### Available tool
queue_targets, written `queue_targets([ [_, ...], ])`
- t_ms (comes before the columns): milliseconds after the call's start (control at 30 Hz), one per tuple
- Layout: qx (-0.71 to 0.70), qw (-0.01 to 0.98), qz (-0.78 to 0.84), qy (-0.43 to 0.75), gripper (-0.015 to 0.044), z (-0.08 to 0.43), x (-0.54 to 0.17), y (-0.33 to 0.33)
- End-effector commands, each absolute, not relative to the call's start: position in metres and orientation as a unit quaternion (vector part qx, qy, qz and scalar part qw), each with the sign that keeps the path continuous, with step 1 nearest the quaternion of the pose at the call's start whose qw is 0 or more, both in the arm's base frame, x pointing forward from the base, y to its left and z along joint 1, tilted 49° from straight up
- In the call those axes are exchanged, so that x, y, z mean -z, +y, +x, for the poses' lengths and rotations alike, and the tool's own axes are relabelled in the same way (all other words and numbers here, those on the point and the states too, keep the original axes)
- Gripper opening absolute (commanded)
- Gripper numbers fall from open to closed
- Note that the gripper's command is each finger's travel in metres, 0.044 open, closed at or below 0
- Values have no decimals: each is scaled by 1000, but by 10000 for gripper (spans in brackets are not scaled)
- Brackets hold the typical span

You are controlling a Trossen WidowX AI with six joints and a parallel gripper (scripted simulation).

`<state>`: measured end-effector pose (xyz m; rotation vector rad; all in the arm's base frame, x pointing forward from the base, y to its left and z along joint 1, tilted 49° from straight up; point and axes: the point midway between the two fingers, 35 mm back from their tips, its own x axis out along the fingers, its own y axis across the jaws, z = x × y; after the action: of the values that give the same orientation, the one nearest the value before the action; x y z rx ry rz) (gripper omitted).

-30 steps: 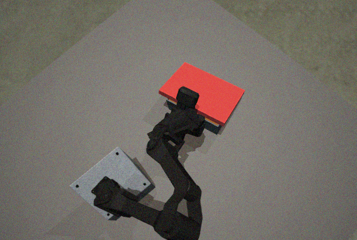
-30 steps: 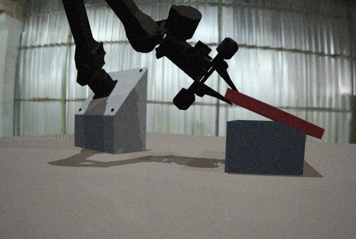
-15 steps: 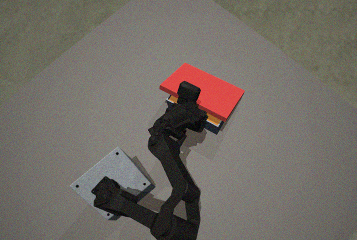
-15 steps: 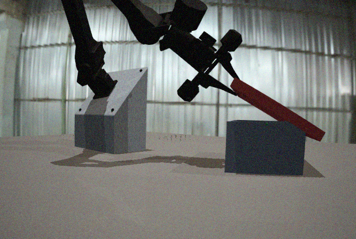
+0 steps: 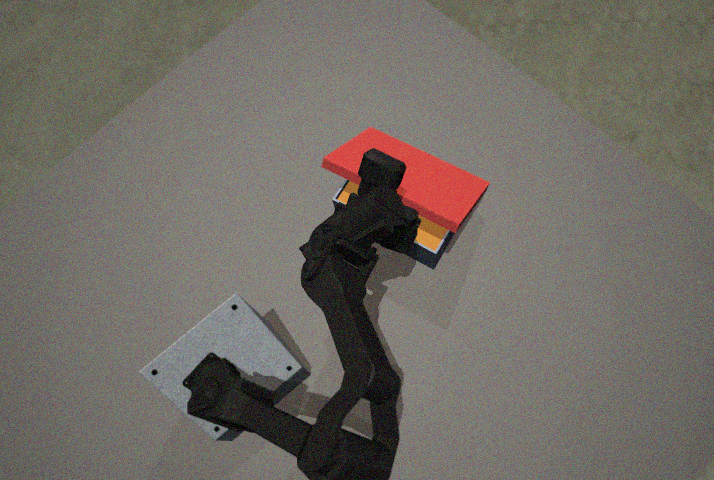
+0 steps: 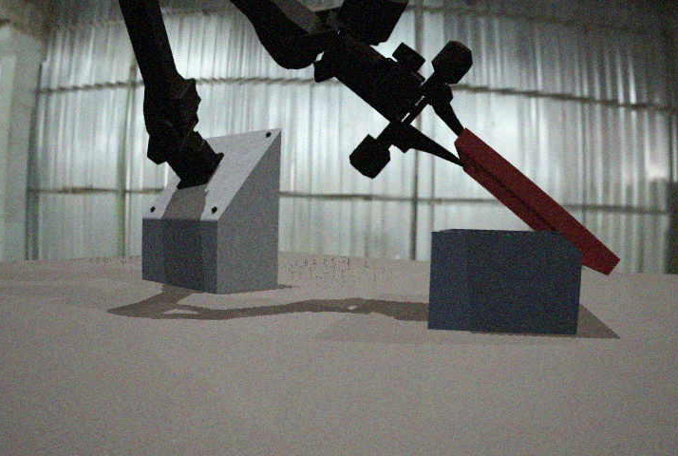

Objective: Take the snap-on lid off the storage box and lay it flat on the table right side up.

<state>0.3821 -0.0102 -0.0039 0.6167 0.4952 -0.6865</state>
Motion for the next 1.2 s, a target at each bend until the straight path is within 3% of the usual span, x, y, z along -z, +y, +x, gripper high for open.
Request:
queue_targets([
  [0,326,866,299,233,0,390,-1,-4],
  [1167,325,866,300,233,0,401,-30,31],
])
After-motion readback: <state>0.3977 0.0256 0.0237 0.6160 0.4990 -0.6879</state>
